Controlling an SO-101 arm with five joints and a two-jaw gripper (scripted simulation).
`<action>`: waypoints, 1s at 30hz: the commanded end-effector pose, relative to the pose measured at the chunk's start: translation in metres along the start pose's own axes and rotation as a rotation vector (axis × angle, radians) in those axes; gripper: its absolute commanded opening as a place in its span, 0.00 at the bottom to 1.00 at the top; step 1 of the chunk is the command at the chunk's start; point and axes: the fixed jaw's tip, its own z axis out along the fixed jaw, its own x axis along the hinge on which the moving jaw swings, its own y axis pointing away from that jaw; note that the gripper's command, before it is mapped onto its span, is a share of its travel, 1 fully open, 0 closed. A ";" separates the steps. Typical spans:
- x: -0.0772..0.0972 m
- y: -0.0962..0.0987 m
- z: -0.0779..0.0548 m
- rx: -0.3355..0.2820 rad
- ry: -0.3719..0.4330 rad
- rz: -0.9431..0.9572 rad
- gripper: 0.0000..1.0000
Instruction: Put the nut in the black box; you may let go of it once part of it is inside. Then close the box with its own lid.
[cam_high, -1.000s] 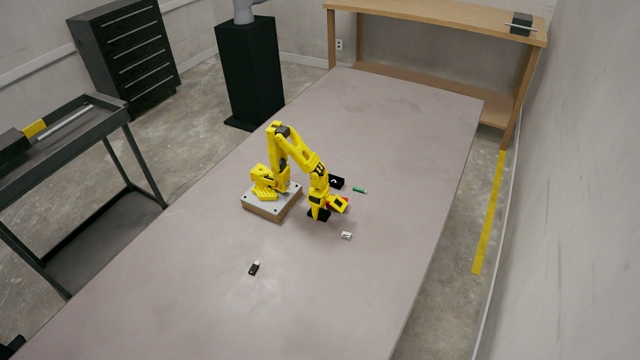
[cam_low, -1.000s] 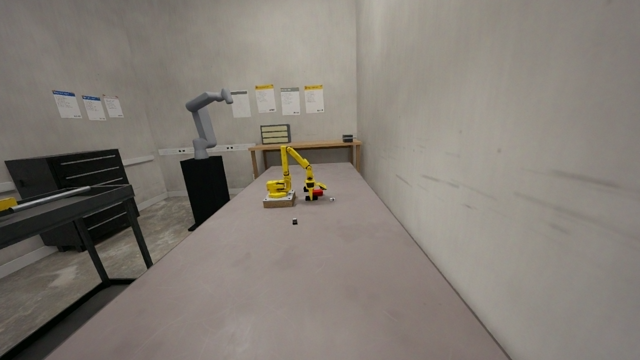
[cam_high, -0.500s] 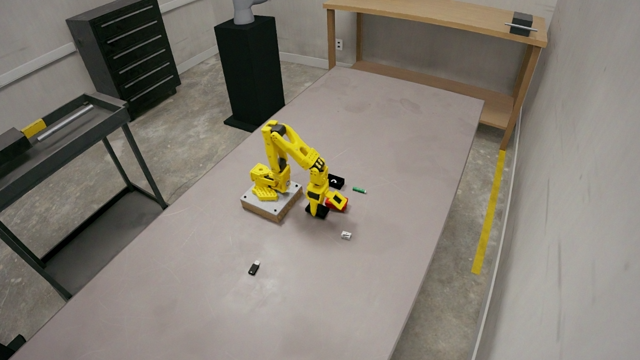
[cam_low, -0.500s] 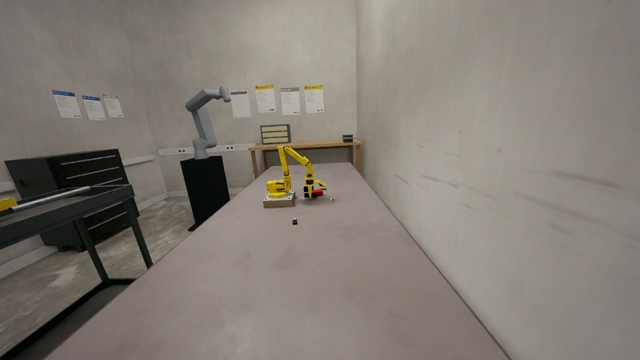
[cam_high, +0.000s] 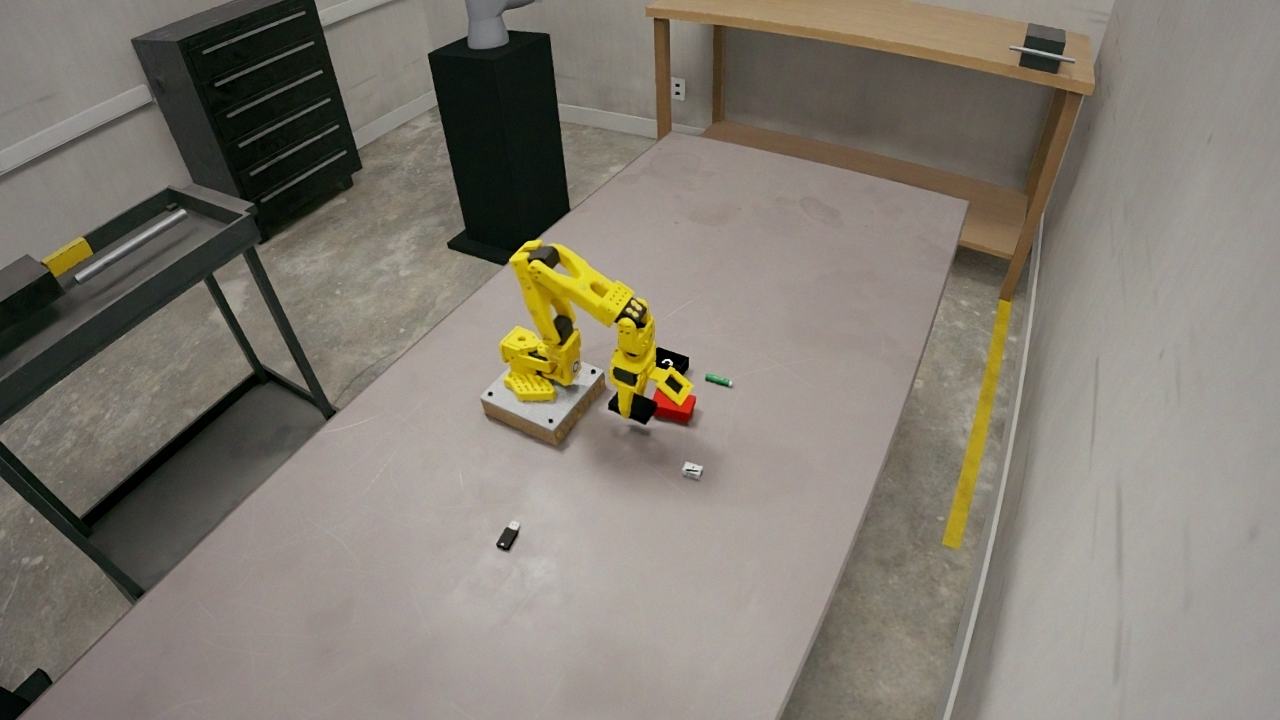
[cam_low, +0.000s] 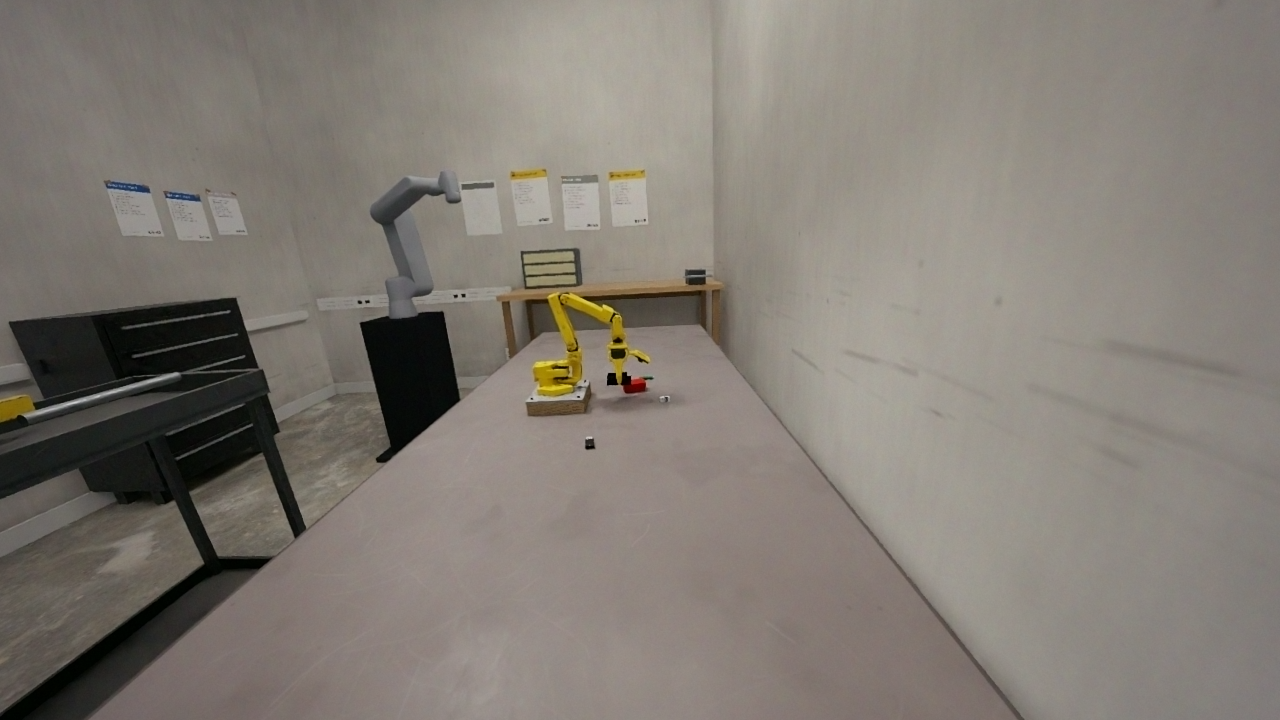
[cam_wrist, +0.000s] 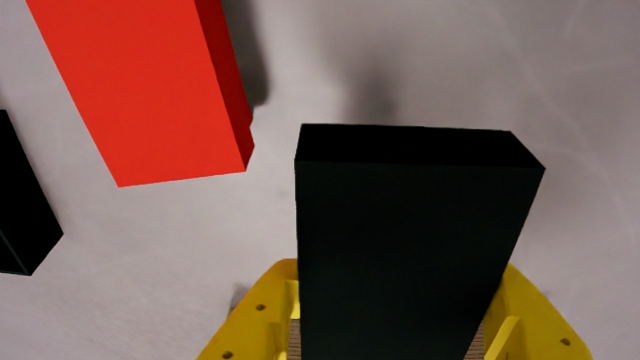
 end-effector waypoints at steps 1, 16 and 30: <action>-0.002 -0.001 -0.009 -0.003 -0.021 0.013 0.20; -0.002 -0.001 -0.011 -0.003 -0.021 0.013 0.20; -0.002 -0.001 -0.011 -0.003 -0.021 0.013 0.20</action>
